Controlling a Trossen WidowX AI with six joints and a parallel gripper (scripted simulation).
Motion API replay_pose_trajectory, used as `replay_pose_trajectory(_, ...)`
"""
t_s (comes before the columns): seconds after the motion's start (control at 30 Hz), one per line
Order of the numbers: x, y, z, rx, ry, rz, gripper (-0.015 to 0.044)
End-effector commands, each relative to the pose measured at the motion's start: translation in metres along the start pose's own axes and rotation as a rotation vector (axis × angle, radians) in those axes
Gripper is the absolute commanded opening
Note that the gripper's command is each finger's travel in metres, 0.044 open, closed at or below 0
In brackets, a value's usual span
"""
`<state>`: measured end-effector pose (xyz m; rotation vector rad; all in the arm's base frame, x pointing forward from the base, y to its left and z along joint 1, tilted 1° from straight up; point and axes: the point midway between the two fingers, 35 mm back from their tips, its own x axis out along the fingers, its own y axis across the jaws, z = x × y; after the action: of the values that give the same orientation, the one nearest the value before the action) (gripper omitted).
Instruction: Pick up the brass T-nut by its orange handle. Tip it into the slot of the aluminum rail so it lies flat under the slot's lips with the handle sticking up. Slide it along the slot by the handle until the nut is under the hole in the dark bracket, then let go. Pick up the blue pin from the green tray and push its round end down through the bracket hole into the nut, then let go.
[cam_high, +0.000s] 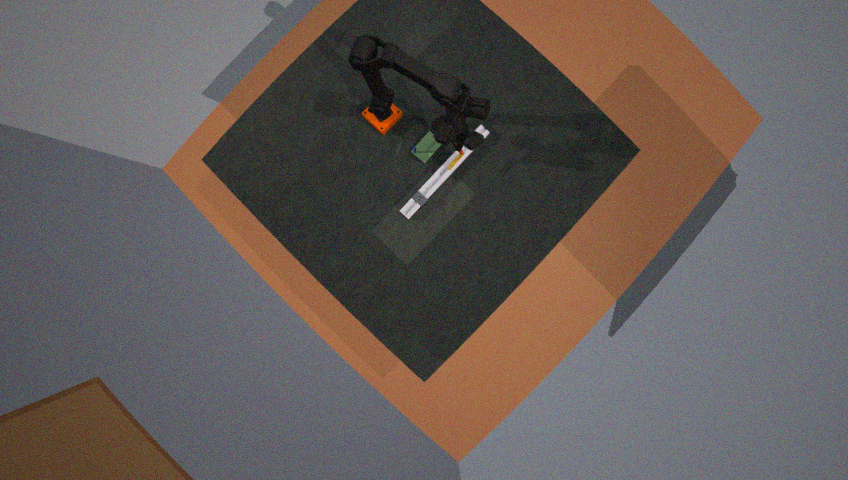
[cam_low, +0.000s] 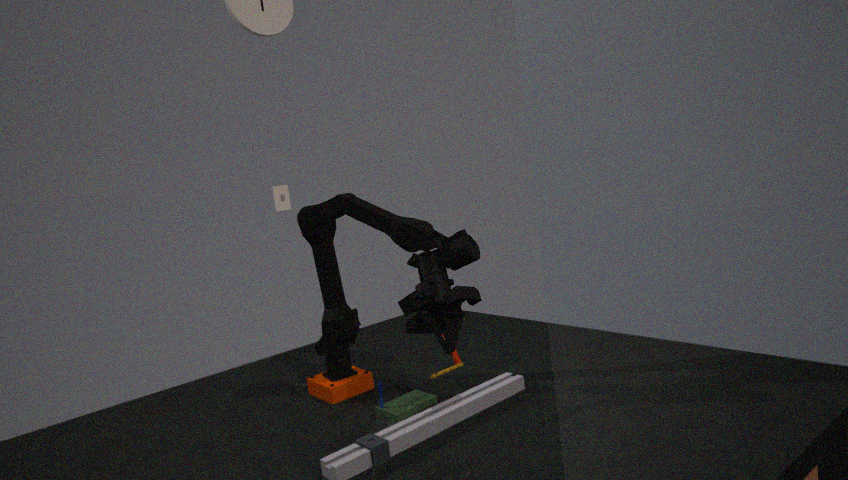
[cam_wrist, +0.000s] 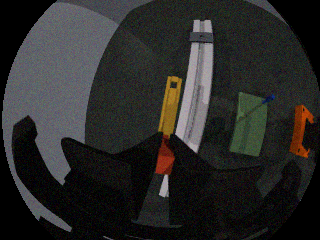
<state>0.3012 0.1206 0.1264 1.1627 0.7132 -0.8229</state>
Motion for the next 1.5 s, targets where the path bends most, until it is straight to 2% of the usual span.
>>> replay_pose_trajectory(0.0,-0.001,0.000,0.001,0.011,-0.005,0.020,-0.0150)
replay_pose_trajectory(1.47,-0.003,-0.012,0.003,0.064,0.000,0.154,-0.0150)
